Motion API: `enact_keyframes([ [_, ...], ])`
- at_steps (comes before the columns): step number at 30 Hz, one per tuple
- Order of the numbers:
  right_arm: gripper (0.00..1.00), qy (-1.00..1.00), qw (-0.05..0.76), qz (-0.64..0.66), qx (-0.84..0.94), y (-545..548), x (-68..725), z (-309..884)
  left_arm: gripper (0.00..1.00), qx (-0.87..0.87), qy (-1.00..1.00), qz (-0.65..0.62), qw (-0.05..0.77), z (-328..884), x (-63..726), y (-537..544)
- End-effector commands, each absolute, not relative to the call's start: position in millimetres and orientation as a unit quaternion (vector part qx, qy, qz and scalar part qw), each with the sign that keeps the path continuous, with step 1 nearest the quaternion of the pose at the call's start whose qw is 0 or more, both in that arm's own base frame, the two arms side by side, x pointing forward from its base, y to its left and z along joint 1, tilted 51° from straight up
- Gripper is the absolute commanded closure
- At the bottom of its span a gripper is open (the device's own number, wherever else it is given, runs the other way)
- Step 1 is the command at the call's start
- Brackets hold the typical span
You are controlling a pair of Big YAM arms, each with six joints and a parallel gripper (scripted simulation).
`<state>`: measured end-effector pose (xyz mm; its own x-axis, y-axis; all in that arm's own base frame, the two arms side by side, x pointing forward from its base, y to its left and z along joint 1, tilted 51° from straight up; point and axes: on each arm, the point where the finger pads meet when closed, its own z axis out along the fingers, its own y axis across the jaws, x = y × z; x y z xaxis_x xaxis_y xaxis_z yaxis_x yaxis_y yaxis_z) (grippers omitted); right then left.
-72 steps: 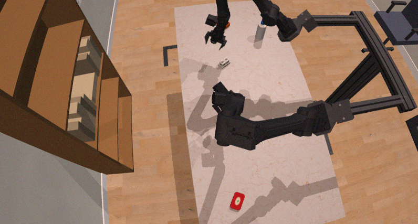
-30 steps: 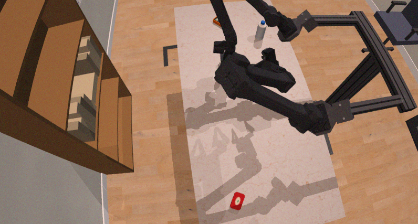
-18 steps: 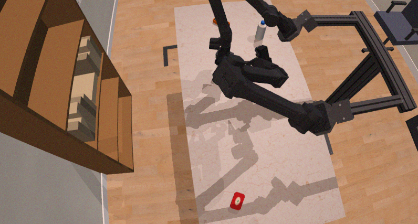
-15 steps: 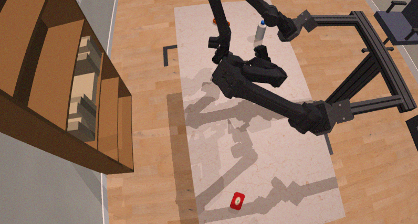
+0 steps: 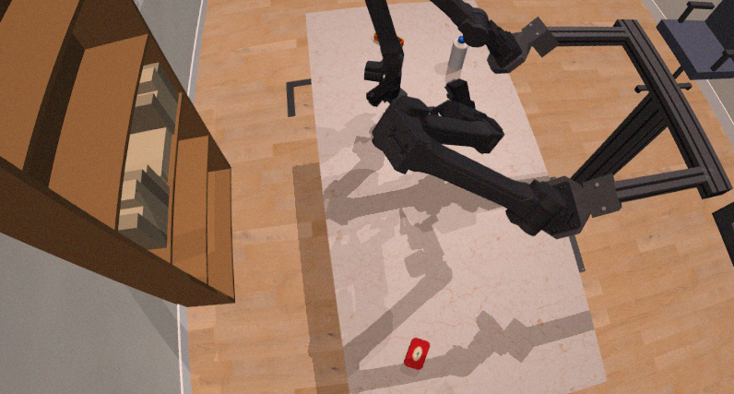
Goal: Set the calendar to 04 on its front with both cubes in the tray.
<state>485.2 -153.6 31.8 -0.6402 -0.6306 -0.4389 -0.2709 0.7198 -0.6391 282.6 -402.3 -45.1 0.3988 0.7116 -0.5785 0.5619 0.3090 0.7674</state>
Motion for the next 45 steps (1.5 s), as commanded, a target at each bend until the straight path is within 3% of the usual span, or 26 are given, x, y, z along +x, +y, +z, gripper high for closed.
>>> enact_keyframes([
  [1, 0.45, 0.867, 0.337, -0.264, -0.254, -153, 491, 25, 0.00, 0.584, 0.544, 0.064, 0.600, -44, 285, -403],
  [23, 0.45, 0.868, 0.336, -0.264, -0.252, -162, 507, 6, 0.00, 0.584, 0.544, 0.064, 0.600, -44, 285, -403],
  [24, 0.53, 0.869, 0.335, -0.264, -0.252, -162, 506, 5, 0.00, 0.584, 0.544, 0.064, 0.600, -44, 285, -403],
  [43, 0.74, 0.867, 0.338, -0.265, -0.252, -161, 509, 13, 0.00, 0.584, 0.544, 0.064, 0.600, -44, 285, -403],
  [45, 0.97, 0.868, 0.336, -0.264, -0.253, -161, 506, 11, 0.00, 0.584, 0.544, 0.064, 0.600, -44, 285, -403],
])
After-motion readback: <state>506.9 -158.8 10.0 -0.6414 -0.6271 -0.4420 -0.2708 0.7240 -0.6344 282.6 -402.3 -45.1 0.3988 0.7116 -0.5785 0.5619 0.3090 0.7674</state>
